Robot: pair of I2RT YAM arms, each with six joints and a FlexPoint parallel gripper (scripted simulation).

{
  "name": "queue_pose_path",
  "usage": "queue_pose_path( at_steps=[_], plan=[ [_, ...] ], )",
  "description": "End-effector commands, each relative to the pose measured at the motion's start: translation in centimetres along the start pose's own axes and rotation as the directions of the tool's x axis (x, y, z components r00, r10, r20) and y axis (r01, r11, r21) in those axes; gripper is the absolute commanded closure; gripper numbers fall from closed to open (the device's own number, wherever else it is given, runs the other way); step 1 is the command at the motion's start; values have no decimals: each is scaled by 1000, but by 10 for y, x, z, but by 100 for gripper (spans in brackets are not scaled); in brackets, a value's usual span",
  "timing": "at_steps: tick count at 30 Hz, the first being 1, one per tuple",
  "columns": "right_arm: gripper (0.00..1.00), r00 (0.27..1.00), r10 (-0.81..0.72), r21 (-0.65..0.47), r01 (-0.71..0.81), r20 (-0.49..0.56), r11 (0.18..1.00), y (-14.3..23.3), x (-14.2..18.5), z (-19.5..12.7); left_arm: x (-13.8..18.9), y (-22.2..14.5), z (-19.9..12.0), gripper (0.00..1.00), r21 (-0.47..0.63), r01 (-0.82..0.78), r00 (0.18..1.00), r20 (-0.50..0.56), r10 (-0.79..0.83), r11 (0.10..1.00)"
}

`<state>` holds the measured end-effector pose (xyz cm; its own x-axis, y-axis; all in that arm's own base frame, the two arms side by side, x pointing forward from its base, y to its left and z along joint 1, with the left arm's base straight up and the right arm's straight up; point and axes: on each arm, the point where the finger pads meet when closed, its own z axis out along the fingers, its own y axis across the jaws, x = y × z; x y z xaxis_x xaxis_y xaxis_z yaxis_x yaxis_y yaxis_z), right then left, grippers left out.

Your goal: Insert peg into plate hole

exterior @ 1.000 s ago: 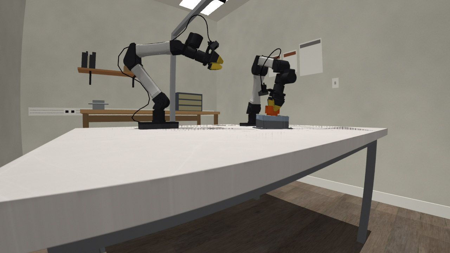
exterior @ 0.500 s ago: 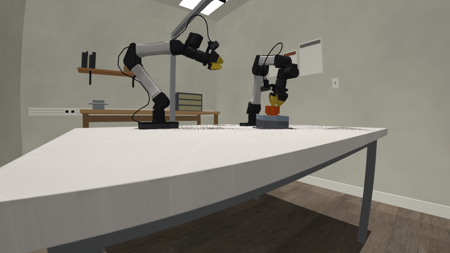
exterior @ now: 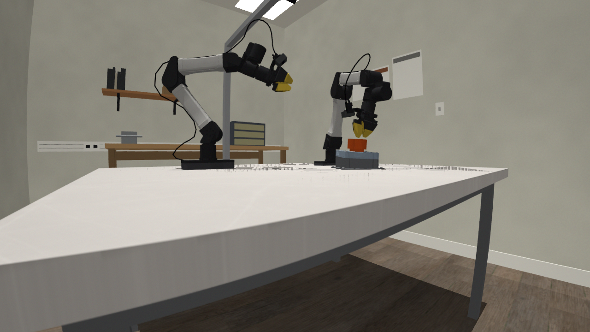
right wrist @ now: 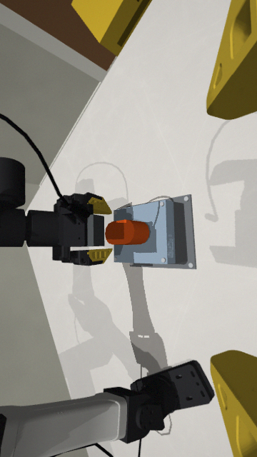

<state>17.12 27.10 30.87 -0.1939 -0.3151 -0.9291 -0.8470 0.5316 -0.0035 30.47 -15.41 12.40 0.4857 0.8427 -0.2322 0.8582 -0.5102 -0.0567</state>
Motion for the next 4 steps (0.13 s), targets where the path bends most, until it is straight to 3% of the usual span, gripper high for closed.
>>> queue_pose_path(
  at_steps=[1,4],
  plan=[
    [0,999,5,4,-5,40,1000,-1,-13,-7,-8,-2,-19,30,-48,-22,1000,-1,22,999],
    [0,999,5,4,-5,40,1000,-1,-13,-7,-8,-2,-19,30,-48,-22,1000,-1,22,999]
  ],
)
